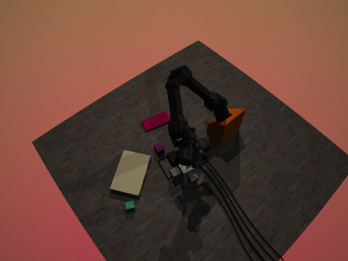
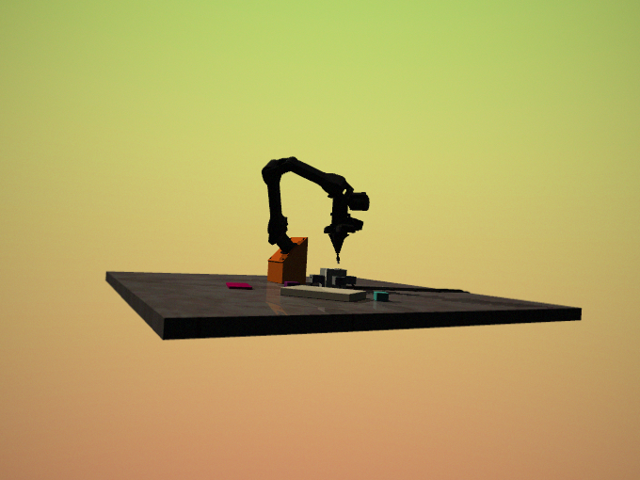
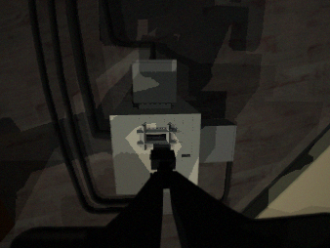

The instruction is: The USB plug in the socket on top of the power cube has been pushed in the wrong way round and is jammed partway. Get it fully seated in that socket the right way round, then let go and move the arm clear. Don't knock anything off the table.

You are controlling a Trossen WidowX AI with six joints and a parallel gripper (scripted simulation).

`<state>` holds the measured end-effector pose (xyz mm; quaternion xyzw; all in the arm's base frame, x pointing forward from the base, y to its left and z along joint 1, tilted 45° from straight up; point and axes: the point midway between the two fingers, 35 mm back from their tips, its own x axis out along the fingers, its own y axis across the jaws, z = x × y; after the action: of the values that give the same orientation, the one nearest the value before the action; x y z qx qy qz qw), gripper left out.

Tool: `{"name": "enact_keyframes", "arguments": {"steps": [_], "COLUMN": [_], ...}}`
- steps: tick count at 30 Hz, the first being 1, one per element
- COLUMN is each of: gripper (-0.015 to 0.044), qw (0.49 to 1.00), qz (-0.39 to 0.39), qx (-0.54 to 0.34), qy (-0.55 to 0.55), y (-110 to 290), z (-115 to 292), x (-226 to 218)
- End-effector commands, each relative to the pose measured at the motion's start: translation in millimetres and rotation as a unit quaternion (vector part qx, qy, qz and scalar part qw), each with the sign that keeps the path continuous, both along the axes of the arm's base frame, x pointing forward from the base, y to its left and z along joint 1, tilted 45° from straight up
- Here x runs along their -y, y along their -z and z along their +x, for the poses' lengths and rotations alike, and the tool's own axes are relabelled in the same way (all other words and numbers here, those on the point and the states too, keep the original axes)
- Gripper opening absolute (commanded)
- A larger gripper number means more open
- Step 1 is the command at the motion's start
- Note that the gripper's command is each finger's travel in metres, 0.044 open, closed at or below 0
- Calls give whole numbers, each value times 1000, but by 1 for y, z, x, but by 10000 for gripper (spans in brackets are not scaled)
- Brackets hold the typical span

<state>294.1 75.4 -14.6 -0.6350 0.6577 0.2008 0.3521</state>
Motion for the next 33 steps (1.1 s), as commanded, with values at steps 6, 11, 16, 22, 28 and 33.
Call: {"name": "enact_keyframes", "arguments": {"steps": [6, 11, 16, 22, 28, 33], "gripper": [0, 0, 0, 0, 0, 0], "qw": [1000, 999, 992, 979, 961, 940], "qz": [2, 3, 7, 11, 15, 18], "qx": [6, 38, 86, 140, 193, 236], "qy": [7, 39, 89, 145, 199, 244], "y": [-2, -2, -1, -1, -1, -1], "z": [0, 0, 0, 0, 0, 0], "x": [-2, -2, -1, -1, -1, -1]}}
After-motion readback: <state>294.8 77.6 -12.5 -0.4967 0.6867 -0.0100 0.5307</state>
